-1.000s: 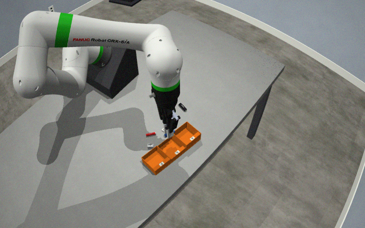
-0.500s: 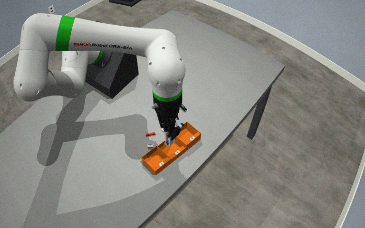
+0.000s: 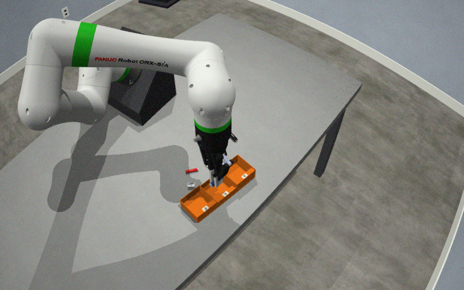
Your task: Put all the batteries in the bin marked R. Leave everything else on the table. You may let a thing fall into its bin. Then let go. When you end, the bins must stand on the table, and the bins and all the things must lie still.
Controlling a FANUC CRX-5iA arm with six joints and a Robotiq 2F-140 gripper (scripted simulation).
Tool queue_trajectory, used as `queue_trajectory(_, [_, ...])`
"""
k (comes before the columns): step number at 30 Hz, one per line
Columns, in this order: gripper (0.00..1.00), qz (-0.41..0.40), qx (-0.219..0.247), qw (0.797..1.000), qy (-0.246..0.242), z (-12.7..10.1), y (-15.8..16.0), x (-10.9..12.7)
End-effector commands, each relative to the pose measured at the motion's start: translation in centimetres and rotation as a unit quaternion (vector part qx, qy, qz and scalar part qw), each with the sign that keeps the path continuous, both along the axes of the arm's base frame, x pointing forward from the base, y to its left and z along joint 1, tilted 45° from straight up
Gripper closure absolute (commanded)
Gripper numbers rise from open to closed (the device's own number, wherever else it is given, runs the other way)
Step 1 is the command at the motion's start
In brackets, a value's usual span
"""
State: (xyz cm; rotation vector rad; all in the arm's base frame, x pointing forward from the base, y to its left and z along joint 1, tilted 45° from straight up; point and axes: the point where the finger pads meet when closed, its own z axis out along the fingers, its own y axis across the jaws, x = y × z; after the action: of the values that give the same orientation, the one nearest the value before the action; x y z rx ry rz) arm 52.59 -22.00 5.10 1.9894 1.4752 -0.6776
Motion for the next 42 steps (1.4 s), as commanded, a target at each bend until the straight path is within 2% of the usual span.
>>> queue_trajectory(1, [0.95, 0.000, 0.000, 1.000, 0.000, -0.3, -0.3, 0.0])
queue_trajectory(17, [0.95, 0.000, 0.000, 1.000, 0.000, -2.4, -2.4, -0.2])
queue_trajectory(30, [0.95, 0.000, 0.000, 1.000, 0.000, -2.6, -2.4, -0.3])
queue_trajectory(31, [0.83, 0.000, 0.000, 1.000, 0.000, -2.6, -2.4, -0.3])
queue_trajectory(42, [0.83, 0.000, 0.000, 1.000, 0.000, -2.6, -2.4, -0.3])
